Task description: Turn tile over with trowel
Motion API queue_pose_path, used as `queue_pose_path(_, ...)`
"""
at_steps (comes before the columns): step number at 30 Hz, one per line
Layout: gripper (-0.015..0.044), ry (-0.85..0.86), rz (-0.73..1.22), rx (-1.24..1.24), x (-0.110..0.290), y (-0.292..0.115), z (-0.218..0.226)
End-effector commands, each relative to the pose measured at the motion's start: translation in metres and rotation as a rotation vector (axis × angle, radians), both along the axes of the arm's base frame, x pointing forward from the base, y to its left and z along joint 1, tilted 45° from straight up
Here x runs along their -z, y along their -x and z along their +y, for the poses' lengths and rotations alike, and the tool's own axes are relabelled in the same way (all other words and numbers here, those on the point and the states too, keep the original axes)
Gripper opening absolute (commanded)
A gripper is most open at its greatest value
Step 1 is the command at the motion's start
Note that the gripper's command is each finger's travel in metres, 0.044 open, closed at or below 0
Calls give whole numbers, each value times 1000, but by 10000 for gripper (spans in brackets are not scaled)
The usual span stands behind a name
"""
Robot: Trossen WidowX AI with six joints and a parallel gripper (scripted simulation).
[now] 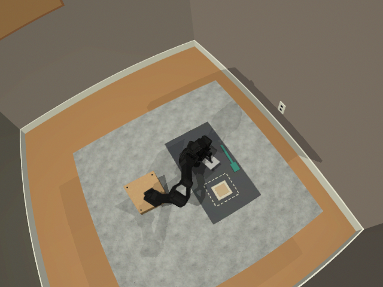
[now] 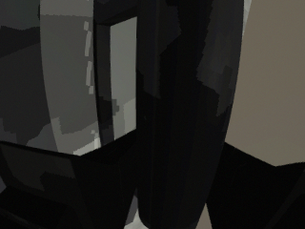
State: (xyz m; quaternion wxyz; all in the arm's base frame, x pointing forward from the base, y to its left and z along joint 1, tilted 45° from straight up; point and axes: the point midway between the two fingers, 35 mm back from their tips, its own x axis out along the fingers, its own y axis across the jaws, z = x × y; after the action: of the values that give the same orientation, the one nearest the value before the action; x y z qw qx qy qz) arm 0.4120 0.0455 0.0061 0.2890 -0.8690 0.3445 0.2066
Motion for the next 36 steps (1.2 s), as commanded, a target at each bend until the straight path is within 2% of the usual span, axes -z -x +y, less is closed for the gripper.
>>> queue_pose_path(1,0,14,83,-72,8,-8,9)
queue_pose_path(19,0,64,477,-362,53,-19,27)
queue_pose_path(36,0,31,801,-656,86,-14,43)
